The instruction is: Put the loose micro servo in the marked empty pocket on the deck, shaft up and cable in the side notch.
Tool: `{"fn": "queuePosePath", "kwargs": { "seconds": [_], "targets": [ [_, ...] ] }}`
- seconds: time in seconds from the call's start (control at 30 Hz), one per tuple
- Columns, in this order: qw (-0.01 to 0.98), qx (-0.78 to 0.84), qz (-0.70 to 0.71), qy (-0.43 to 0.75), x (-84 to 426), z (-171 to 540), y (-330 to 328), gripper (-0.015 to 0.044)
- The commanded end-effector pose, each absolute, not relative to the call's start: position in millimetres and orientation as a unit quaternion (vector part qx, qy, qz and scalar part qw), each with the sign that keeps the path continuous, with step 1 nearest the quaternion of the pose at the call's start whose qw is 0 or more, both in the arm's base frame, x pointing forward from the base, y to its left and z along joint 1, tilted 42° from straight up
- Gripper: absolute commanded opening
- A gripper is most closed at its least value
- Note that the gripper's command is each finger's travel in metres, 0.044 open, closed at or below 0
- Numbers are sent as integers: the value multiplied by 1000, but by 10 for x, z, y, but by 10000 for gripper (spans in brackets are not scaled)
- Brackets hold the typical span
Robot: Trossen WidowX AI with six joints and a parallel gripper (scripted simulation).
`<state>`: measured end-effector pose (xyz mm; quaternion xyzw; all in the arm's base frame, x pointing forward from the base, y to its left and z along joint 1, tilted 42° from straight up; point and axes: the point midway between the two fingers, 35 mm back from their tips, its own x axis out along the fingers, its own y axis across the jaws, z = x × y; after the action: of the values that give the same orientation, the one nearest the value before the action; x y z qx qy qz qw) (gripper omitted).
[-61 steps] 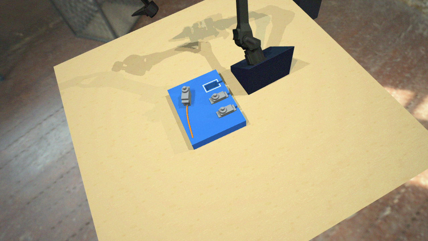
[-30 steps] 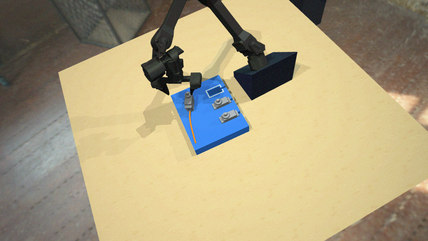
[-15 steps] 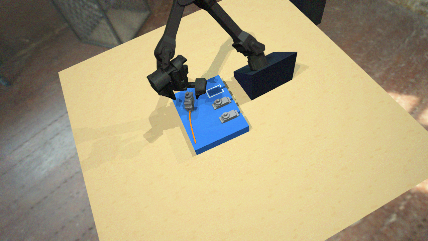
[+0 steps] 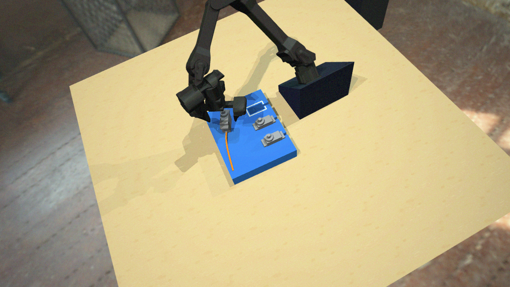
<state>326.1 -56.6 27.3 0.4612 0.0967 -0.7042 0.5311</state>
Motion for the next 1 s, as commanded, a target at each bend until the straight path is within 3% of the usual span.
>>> {"fn": "queuePosePath", "kwargs": {
  "seconds": [0.0, 0.07, 0.47, 0.67, 0.77, 0.97],
  "targets": [
    [532, 453, -708, 99, 3228, 190, -619, 440],
    [532, 453, -708, 99, 3227, 182, -626, 440],
    [532, 453, -708, 99, 3227, 182, -626, 125],
    [532, 453, -708, 99, 3227, 182, -626, 85],
    [532, 453, -708, 100, 3233, 223, -590, 6],
    [532, 453, -708, 100, 3158, 401, -428, 0]
  ]
}}
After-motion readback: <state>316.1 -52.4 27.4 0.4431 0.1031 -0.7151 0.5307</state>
